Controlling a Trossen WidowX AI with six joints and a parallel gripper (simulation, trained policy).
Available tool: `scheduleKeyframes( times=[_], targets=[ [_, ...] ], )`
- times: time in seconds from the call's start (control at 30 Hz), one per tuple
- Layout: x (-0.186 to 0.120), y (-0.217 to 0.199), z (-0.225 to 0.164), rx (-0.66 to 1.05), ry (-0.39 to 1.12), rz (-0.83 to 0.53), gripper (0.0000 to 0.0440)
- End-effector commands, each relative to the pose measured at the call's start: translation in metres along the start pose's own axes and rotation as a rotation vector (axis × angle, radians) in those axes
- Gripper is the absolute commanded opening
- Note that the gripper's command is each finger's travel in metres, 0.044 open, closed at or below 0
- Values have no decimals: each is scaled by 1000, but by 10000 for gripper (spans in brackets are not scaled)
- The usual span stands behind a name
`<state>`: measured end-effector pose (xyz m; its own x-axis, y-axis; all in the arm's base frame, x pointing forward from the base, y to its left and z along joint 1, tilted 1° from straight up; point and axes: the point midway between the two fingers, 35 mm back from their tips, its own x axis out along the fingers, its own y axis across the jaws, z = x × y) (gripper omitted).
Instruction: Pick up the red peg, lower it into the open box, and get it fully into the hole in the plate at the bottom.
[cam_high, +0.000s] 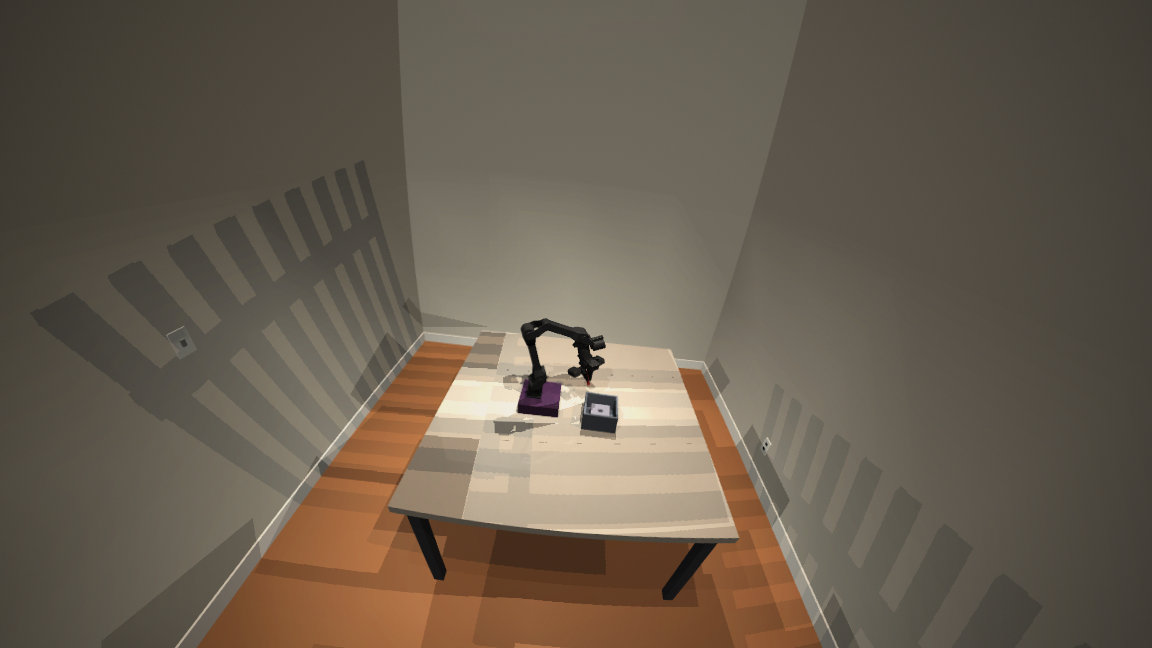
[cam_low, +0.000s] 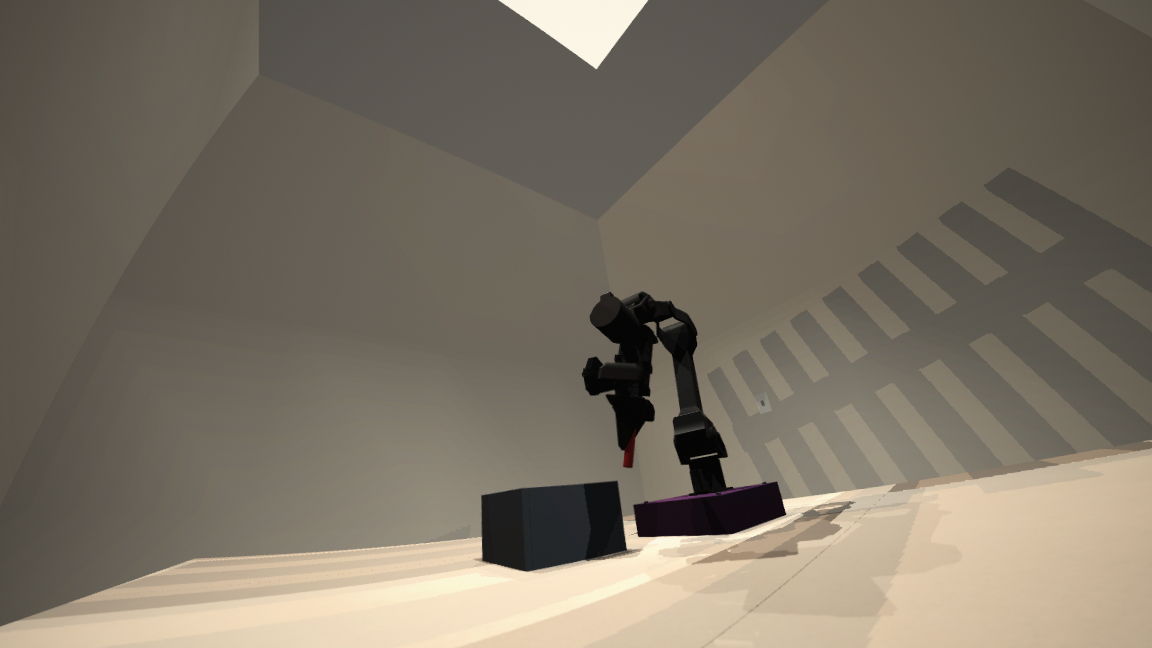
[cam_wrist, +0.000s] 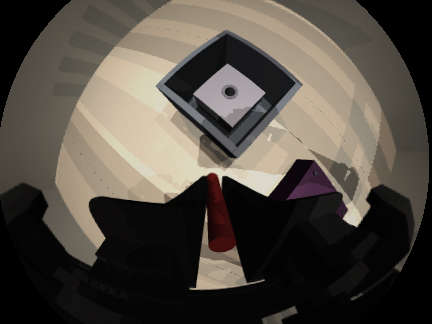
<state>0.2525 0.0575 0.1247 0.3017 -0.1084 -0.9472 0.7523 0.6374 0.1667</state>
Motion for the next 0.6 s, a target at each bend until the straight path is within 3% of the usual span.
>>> scheduleKeyframes(
  times=[0.0, 0.57],
  targets=[
    [-1, -1, 21, 24, -25, -7, 0],
    [19, -12, 84, 139, -73, -31, 0]
  ],
)
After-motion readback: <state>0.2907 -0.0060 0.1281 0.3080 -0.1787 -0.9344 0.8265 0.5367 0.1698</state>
